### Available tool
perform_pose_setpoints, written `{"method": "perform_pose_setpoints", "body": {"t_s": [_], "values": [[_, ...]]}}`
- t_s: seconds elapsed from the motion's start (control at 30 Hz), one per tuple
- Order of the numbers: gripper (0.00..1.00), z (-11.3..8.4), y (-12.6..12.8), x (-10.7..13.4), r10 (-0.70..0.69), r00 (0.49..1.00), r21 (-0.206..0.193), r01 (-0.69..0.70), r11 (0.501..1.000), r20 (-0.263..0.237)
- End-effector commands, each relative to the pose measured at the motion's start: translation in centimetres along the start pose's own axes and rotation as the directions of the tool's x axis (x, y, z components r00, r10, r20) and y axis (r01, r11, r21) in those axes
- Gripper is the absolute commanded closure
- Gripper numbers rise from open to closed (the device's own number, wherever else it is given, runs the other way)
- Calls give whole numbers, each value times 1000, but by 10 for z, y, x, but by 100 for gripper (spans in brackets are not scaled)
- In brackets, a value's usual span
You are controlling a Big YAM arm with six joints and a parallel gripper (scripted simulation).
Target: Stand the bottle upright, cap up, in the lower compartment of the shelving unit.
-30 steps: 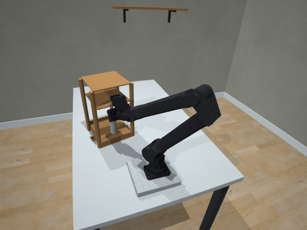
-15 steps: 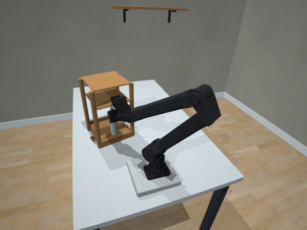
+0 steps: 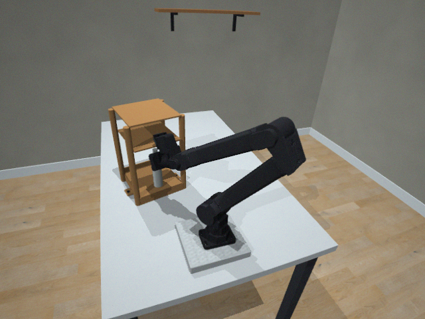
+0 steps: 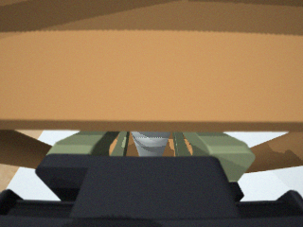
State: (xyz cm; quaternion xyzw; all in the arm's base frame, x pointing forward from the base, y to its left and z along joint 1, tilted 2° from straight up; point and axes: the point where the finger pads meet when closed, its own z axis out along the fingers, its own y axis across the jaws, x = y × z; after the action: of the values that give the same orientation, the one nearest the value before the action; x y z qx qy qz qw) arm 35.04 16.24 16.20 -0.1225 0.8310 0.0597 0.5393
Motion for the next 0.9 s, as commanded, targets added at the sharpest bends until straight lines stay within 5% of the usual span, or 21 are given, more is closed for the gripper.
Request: {"method": "perform_pose_setpoints", "body": {"t_s": [0.0, 0.87], "values": [[73, -4, -6, -7, 9, 999, 8, -9, 1000, 41], [73, -6, -7, -3, 10, 999, 9, -11, 1000, 41]]}}
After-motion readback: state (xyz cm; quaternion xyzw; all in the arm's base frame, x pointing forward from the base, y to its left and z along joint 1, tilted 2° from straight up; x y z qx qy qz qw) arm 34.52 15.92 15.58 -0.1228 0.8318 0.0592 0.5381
